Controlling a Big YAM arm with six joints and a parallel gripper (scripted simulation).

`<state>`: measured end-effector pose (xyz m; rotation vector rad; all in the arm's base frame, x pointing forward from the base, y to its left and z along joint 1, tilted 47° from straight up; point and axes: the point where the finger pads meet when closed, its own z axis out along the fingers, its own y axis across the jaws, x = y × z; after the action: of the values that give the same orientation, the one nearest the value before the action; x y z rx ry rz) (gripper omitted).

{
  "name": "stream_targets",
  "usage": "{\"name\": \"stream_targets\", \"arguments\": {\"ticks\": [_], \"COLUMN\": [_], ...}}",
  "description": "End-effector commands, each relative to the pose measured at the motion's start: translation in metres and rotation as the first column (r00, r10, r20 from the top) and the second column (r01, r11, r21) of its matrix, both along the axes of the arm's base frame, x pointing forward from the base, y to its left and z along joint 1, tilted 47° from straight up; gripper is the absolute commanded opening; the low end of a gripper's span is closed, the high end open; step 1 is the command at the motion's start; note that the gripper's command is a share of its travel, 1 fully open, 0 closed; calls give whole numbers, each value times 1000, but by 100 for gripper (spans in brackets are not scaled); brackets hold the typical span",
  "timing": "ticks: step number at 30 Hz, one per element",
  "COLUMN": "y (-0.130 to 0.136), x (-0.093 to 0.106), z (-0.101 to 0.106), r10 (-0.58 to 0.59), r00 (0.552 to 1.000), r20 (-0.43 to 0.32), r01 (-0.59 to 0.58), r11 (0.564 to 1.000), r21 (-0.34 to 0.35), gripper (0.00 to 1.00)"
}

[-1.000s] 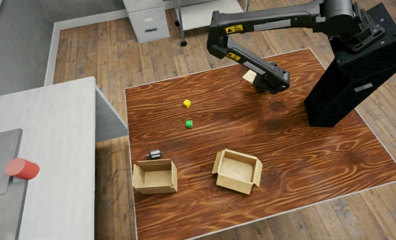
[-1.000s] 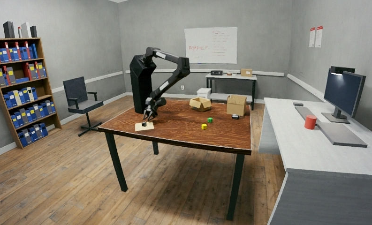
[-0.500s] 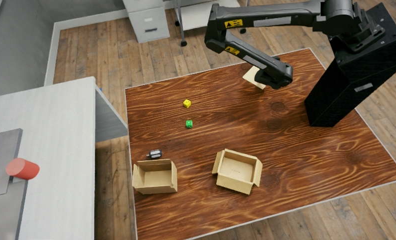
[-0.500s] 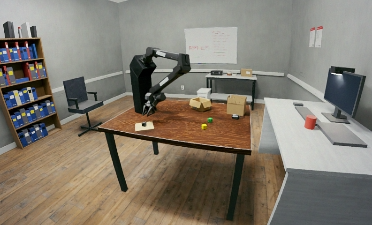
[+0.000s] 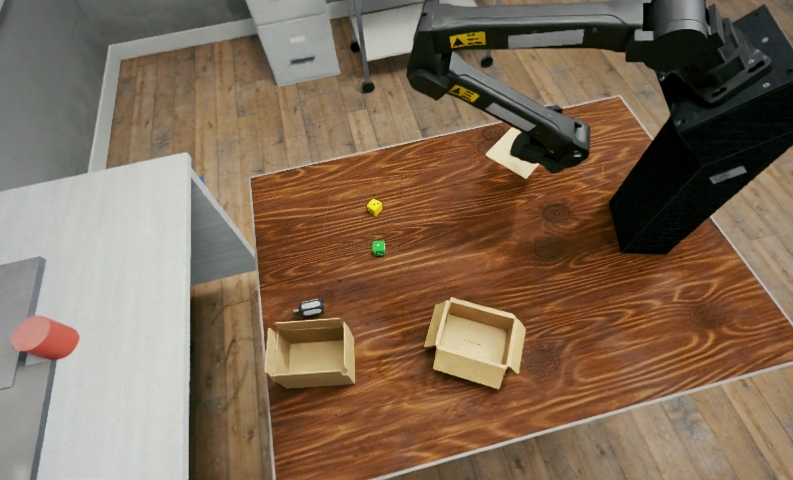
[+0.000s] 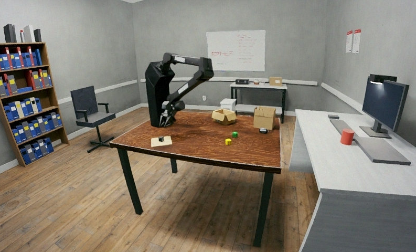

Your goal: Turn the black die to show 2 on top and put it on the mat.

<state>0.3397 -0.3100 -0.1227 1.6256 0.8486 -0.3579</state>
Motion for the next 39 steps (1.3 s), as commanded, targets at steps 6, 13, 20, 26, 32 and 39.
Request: {"name": "stream_targets", "arguments": {"ticks": [6, 13, 20, 26, 32, 39], "y": [-2, -12, -41, -33, -40, -32], "x": [-26, -33, -27, -25, -34, -30], "z": [6, 12, 28, 18, 28, 26], "r10": [72, 338, 556, 610, 606, 616], "r00": [997, 940, 804, 748, 748, 739], "r20": [-16, 56, 213, 260, 272, 273], "r01": [-70, -334, -572, -621, -625, -631], "r11": [990, 868, 623, 508, 505, 491], "r21": [119, 369, 534, 596, 595, 600], "gripper": [45, 45, 45, 45, 100, 100]}}
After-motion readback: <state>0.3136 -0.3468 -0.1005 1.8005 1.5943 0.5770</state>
